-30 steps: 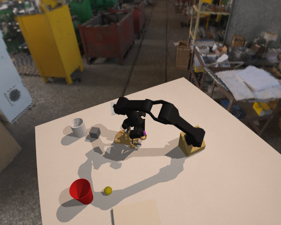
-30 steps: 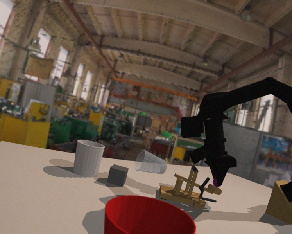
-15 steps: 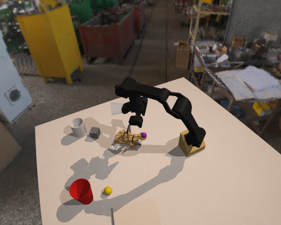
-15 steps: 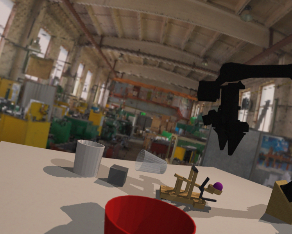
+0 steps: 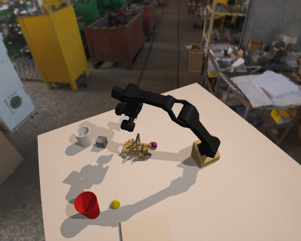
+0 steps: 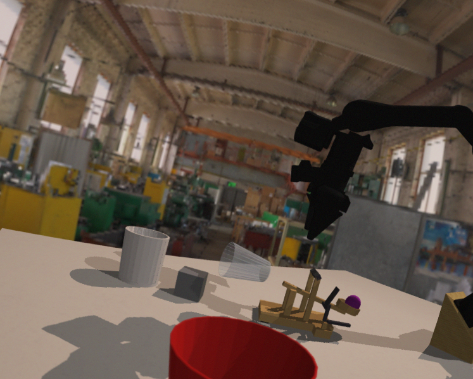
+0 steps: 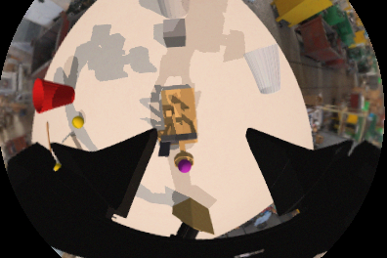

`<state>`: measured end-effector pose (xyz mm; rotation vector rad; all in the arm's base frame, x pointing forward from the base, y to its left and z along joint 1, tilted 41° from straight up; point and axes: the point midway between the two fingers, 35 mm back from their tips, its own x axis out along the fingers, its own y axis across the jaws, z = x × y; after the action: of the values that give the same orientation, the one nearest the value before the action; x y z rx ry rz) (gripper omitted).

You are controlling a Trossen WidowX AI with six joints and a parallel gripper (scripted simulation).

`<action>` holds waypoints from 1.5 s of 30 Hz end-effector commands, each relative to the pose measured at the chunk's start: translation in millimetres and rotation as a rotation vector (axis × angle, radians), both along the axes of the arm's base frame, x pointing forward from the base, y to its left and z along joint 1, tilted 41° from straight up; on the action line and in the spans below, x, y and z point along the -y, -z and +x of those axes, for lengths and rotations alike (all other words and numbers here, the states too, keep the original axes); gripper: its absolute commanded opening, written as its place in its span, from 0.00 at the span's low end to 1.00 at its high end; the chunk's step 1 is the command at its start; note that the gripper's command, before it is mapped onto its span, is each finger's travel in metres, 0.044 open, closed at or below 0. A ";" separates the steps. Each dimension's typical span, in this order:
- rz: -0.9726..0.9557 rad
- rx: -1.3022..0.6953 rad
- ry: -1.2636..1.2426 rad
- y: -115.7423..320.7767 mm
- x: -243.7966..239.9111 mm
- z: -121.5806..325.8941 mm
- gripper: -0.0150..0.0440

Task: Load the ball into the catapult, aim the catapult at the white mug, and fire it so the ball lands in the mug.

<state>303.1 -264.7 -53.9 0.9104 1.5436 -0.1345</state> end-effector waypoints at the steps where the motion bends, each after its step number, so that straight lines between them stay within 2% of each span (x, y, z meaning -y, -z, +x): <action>1: -0.089 0.093 0.073 8.2 25.4 32.6 1.00; 18: -0.345 0.512 0.308 -6.4 116.6 155.2 1.00; 34: -0.347 0.517 0.310 -6.8 117.5 156.6 1.00; 40: -0.349 0.506 0.316 -7.3 115.2 142.4 1.00; 45: -0.349 0.506 0.316 -7.3 115.2 142.4 0.78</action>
<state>446.2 -380.1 -50.6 0.8279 0.8737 -0.3627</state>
